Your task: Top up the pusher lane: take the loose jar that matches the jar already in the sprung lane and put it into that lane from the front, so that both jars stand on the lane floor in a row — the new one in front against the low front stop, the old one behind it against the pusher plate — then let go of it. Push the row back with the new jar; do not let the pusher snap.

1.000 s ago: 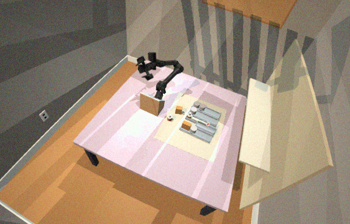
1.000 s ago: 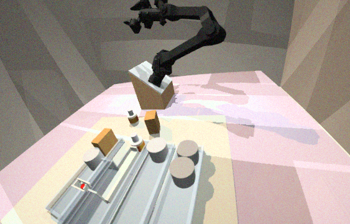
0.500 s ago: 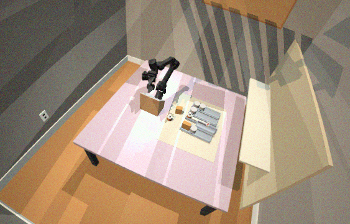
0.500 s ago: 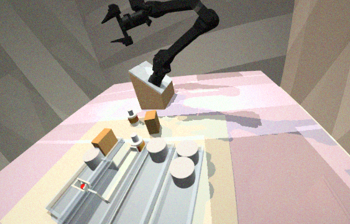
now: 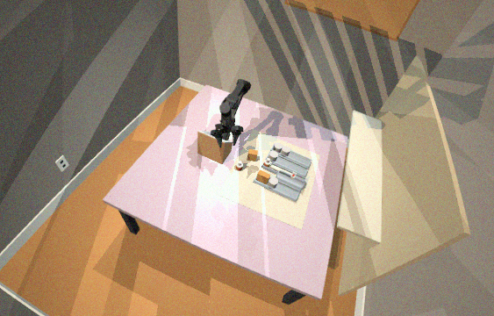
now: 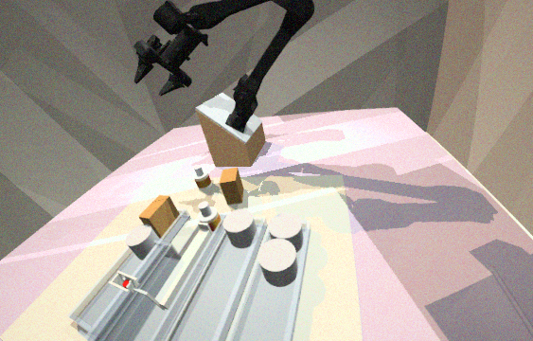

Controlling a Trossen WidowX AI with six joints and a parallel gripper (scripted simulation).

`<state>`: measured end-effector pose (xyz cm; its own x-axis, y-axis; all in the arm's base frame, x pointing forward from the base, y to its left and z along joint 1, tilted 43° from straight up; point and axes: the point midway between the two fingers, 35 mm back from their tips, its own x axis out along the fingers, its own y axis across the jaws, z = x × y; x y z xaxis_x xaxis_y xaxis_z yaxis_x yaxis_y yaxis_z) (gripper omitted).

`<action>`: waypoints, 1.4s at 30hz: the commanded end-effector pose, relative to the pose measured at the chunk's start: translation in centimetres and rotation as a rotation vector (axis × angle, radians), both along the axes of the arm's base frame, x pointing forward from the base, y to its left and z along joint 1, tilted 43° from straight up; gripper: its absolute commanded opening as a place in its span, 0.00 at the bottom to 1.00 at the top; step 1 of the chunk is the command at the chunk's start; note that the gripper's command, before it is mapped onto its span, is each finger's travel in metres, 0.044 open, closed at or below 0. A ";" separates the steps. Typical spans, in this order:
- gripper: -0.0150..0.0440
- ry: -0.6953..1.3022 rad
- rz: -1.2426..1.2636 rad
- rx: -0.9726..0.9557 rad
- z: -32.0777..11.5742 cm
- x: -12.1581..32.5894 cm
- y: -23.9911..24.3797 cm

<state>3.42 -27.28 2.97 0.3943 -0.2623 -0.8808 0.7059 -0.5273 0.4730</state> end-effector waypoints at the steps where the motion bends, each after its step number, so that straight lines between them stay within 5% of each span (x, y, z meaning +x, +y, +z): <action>1: 1.00 0.024 0.641 0.035 -3.1 5.8 3.8; 21: 1.00 -0.287 1.979 0.027 -7.2 12.2 16.8; 42: 1.00 -0.296 1.991 0.027 -9.1 12.3 19.4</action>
